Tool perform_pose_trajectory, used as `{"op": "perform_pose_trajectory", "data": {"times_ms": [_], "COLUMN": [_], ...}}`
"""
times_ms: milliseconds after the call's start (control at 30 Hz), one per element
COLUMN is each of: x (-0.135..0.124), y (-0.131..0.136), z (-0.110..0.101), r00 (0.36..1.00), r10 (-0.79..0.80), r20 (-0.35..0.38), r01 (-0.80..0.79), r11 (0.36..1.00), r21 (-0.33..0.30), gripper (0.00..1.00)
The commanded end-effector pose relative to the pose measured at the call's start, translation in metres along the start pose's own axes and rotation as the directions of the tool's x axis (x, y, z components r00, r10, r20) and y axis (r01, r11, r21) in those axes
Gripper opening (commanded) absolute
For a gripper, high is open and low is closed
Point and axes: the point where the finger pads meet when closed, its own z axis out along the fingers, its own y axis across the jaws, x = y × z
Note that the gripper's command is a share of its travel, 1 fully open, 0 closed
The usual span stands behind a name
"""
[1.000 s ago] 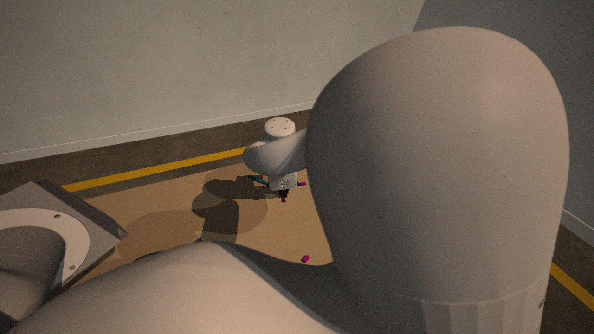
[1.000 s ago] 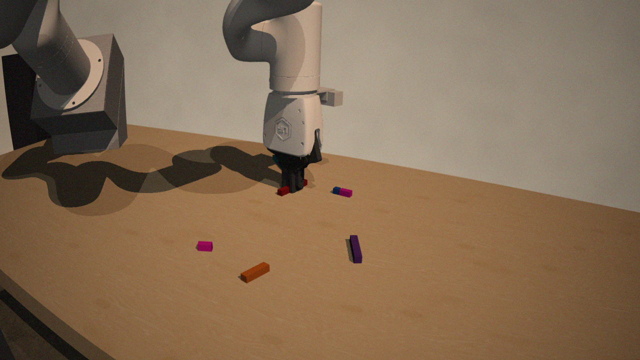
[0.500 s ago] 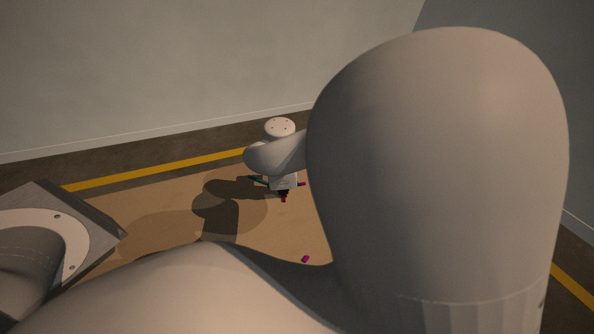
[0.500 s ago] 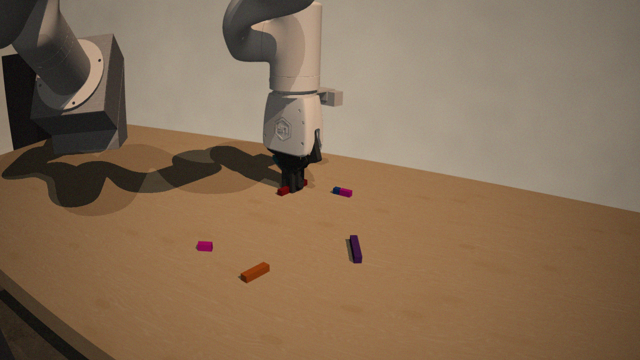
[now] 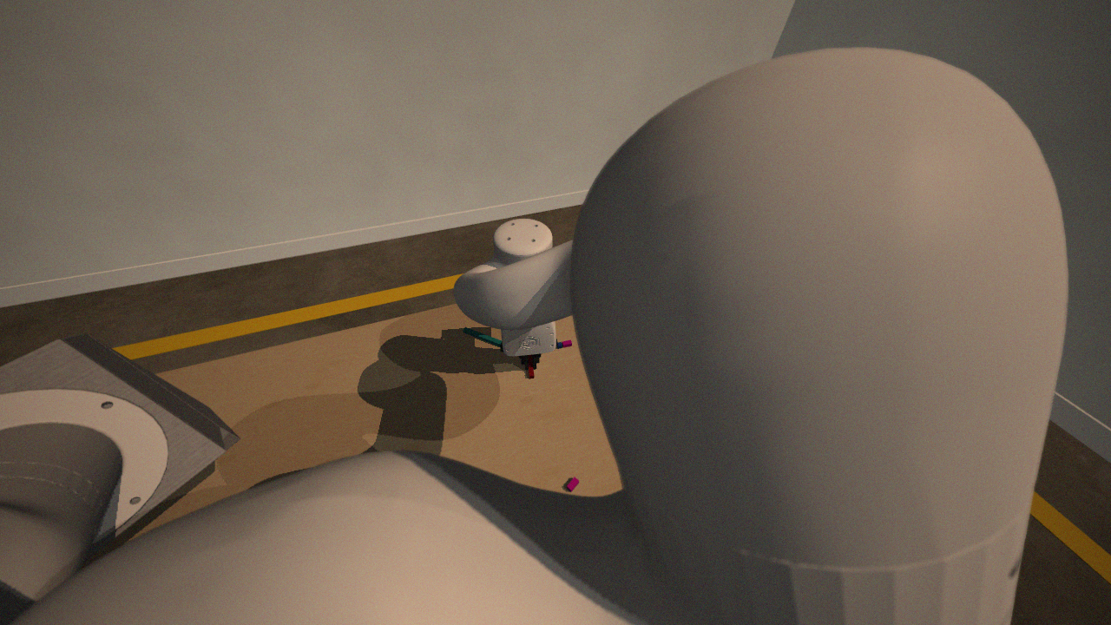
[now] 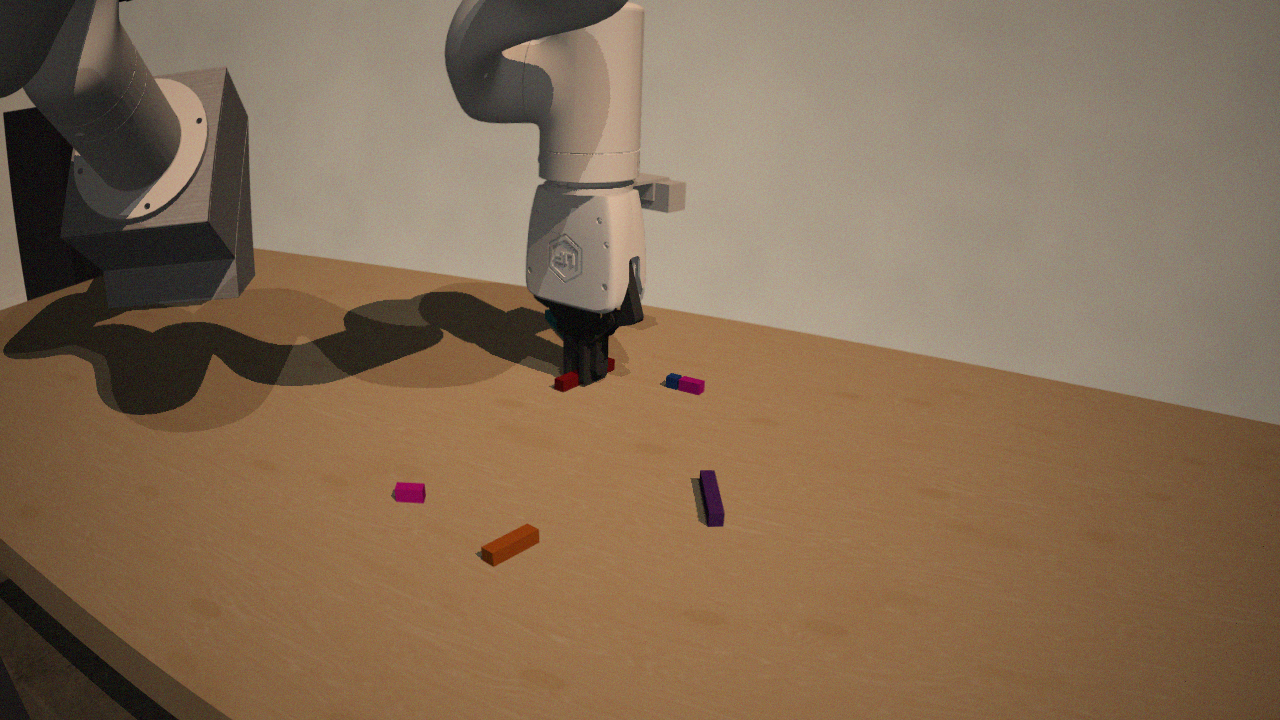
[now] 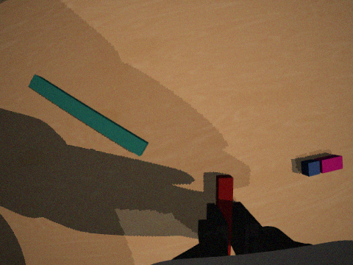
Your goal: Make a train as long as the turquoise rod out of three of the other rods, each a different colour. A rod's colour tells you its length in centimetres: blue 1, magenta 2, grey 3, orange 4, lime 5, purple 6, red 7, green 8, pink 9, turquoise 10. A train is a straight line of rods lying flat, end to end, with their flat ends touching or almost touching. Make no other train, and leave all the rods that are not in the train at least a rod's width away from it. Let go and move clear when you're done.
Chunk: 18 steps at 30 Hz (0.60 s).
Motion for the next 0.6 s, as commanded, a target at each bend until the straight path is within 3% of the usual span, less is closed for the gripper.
{"op": "perform_pose_trajectory", "data": {"times_ms": [0, 233, 300, 567], "x": [0.000, 0.000, 0.000, 0.000], "y": [0.001, 0.000, 0.000, 0.000], "z": [-0.007, -0.051, -0.051, -0.097], "r00": [1.000, 1.000, 1.000, 1.000], "r10": [0.000, 0.000, 0.000, 0.000], "r20": [-0.001, -0.001, -0.001, -0.001], "r01": [0.000, 0.000, 0.000, 0.000], "r11": [1.000, 1.000, 1.000, 1.000], "r21": [-0.001, -0.001, -0.001, -0.001], "gripper": [0.04, 0.04, 0.04, 0.04]}}
